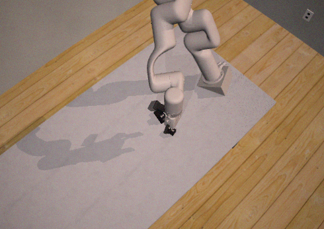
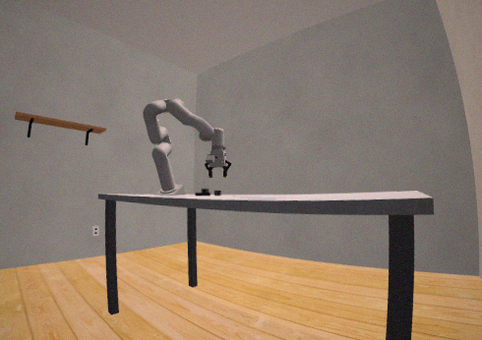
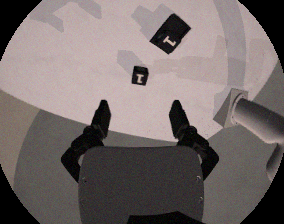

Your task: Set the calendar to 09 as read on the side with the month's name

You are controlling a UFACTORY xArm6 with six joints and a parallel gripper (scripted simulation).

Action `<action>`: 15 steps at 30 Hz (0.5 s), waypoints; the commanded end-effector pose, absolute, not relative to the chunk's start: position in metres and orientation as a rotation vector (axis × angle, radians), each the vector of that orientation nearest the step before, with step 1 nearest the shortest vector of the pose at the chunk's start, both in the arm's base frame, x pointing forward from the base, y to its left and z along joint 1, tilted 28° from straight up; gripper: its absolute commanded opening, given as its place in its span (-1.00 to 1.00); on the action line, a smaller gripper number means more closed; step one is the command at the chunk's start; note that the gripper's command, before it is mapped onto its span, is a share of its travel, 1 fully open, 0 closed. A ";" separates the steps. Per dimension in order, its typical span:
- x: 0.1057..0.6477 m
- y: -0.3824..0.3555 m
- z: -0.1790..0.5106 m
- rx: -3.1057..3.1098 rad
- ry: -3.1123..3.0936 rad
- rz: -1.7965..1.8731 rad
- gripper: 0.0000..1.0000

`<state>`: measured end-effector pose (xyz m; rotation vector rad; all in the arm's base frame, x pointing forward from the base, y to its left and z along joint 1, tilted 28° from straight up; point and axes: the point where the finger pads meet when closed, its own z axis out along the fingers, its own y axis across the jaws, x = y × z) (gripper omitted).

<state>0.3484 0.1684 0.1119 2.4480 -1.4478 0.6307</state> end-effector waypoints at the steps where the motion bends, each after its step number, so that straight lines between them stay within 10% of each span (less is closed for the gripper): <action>1: 0.349 0.169 0.112 2.513 -1.303 0.600 1.00; 15: 0.350 0.168 0.109 2.676 -0.688 0.491 1.00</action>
